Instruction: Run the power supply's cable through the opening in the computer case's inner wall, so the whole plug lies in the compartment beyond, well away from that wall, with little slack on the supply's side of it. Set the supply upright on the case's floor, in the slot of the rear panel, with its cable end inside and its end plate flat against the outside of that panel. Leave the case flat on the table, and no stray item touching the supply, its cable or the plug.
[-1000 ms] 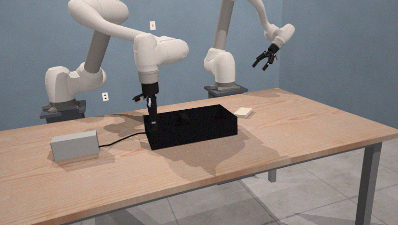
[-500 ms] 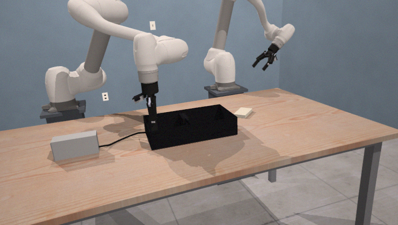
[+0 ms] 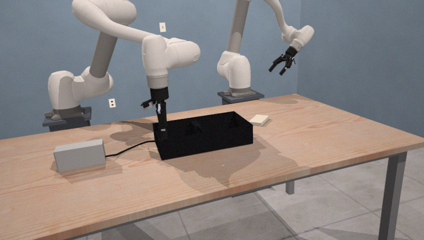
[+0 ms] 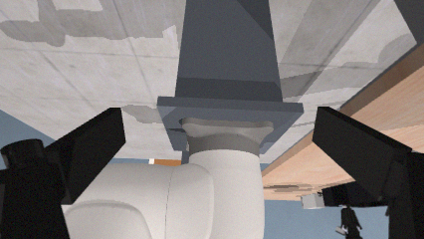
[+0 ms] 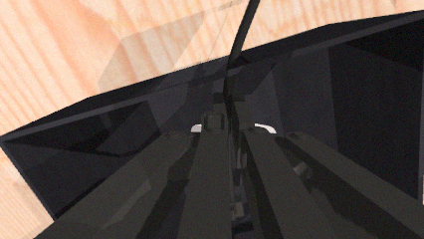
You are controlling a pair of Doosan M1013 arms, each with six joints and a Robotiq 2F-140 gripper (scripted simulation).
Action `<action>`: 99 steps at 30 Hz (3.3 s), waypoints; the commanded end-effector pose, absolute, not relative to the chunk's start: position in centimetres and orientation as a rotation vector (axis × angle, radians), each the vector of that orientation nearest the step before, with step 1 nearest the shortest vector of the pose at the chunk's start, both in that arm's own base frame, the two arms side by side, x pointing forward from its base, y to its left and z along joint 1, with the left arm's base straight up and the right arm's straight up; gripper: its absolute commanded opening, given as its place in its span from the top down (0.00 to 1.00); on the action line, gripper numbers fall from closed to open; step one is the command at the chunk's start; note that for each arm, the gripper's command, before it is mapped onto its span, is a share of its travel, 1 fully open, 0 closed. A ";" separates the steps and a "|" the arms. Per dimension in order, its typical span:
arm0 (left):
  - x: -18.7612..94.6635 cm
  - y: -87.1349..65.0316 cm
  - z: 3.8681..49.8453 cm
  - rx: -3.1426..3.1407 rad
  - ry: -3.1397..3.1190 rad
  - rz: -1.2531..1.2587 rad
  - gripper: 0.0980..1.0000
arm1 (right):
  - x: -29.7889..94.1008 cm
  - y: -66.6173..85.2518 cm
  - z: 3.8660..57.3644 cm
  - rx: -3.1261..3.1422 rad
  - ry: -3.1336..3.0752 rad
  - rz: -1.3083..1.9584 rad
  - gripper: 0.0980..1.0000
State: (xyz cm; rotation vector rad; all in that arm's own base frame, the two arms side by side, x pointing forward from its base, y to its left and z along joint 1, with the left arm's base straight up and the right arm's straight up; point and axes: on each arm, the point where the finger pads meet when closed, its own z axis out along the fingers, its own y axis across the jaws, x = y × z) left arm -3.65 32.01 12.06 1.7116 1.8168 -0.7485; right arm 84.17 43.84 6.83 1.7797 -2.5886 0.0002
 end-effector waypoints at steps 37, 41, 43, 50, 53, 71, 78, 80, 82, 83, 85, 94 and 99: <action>-3.7 32.0 12.1 1.712 1.818 -0.748 0.00 | 84.7 43.8 7.6 1.922 -2.487 0.000 1.00; -3.7 32.0 12.1 1.712 1.818 -0.748 0.00 | 84.7 43.8 7.6 1.922 -2.487 0.000 1.00; -3.7 32.0 12.1 1.712 1.818 -0.748 0.00 | 84.7 43.8 7.6 1.922 -2.487 0.000 1.00; -3.7 32.0 12.1 1.712 1.818 -0.748 0.00 | 84.7 44.0 7.6 1.922 -2.487 0.000 1.00; -3.7 32.0 12.1 1.712 1.818 -0.748 0.00 | 84.7 44.1 7.6 1.922 -2.487 0.000 1.00; -3.7 32.0 12.1 1.712 1.818 -0.748 0.00 | 84.7 45.0 7.6 1.922 -2.487 0.000 1.00; -3.7 32.0 12.1 1.712 1.818 -0.748 0.00 | 84.8 45.3 7.6 1.922 -2.487 0.000 1.00; -3.7 32.0 12.1 1.712 1.818 -0.748 0.00 | 84.8 45.5 7.6 1.922 -2.487 0.000 1.00; -3.7 32.0 12.1 1.712 1.818 -0.748 0.00 | 84.8 45.7 7.6 1.922 -2.487 0.000 1.00; -3.7 32.0 12.1 1.712 1.818 -0.748 0.00 | 84.8 45.8 7.6 1.922 -2.487 0.000 1.00; -3.7 32.0 12.1 1.712 1.818 -0.748 0.00 | 84.8 45.9 7.6 1.922 -2.487 0.000 1.00; -3.7 32.0 12.1 1.712 1.818 -0.748 0.00 | 84.9 46.6 7.6 1.922 -2.487 0.000 1.00; -3.7 32.0 12.1 1.712 1.818 -0.748 0.00 | 84.9 47.0 7.6 1.922 -2.487 0.000 1.00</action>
